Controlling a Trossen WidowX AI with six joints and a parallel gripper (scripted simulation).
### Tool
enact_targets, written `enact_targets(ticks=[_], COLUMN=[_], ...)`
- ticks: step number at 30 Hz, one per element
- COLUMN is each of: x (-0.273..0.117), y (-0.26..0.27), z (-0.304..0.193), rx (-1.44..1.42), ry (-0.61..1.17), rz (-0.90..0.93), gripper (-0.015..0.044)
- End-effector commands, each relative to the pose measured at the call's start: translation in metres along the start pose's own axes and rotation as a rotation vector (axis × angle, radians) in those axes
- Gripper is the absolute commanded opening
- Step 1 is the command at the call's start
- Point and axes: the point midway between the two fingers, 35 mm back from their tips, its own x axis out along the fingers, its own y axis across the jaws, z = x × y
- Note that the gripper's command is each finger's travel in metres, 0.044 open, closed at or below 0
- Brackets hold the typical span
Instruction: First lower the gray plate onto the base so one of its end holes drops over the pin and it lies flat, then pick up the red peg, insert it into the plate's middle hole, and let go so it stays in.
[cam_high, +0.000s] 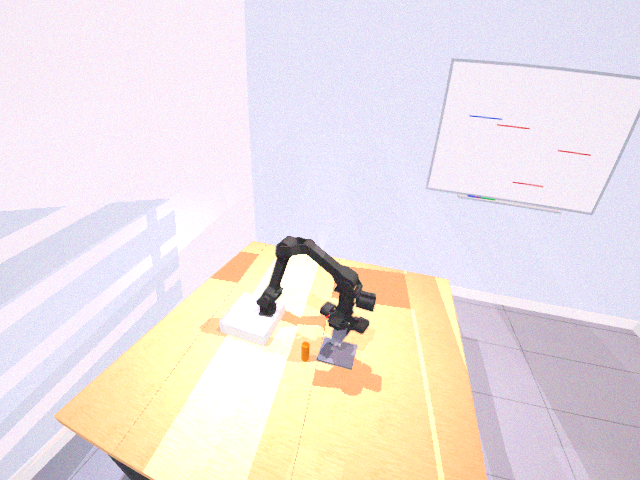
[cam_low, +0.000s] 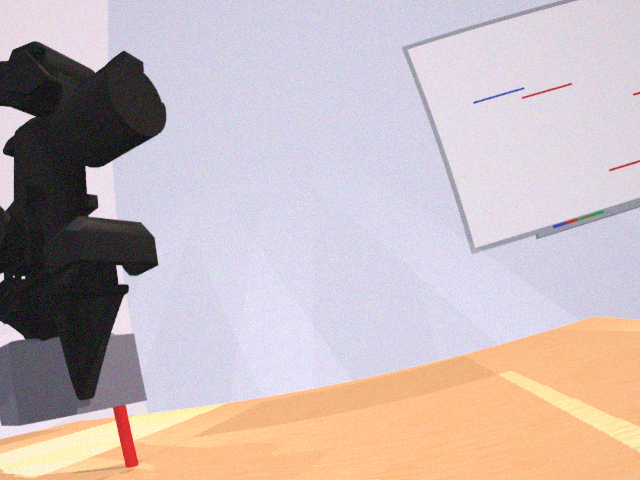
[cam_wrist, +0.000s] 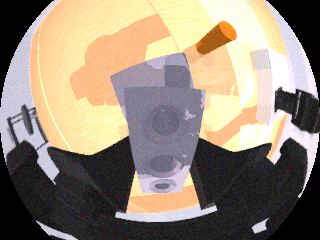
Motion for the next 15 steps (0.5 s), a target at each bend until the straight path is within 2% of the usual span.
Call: enact_targets(ticks=[1,15], x=[0.007,0.021], y=[-0.002,-0.007], z=[0.011,0.037], rx=[0.048,0.146], ry=[0.002,0.0], rz=[-0.003,-0.003], gripper=[0.0,0.0])
